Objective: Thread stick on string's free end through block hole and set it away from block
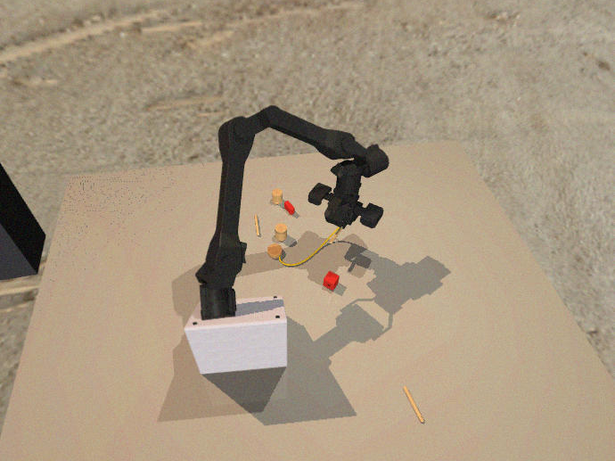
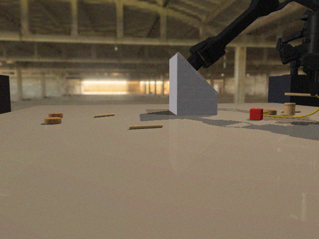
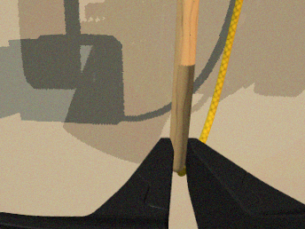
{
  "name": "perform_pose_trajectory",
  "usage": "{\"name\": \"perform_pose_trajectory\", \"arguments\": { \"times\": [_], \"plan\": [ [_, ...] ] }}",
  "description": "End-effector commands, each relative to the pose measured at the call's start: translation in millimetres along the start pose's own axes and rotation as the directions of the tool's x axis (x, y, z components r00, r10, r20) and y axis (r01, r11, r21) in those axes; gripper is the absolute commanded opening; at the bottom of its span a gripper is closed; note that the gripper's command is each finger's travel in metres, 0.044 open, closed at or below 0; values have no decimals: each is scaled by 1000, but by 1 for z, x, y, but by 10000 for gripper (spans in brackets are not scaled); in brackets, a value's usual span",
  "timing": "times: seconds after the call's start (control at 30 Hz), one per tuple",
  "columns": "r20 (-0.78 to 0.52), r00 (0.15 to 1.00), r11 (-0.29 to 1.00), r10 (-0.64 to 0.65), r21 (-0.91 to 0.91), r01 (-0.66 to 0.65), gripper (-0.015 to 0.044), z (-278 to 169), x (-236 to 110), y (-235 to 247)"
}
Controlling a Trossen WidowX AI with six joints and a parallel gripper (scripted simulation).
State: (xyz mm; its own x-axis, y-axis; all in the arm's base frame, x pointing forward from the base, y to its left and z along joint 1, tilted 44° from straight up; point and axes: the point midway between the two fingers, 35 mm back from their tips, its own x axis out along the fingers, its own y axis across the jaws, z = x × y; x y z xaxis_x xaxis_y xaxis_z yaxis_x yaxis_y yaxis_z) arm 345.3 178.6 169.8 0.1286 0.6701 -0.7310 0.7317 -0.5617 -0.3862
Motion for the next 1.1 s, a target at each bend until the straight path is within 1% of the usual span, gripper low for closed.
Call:
{"name": "perform_pose_trajectory", "arguments": {
  "times": [0.0,0.2,1.07],
  "plan": [
    [-21,1000,1000,-13,8,13,0,2,6,-3],
    [-33,999,1000,-17,9,17,0,3,9,-3],
    [-36,999,1000,-16,8,17,0,-31,7,-2]
  ]
}}
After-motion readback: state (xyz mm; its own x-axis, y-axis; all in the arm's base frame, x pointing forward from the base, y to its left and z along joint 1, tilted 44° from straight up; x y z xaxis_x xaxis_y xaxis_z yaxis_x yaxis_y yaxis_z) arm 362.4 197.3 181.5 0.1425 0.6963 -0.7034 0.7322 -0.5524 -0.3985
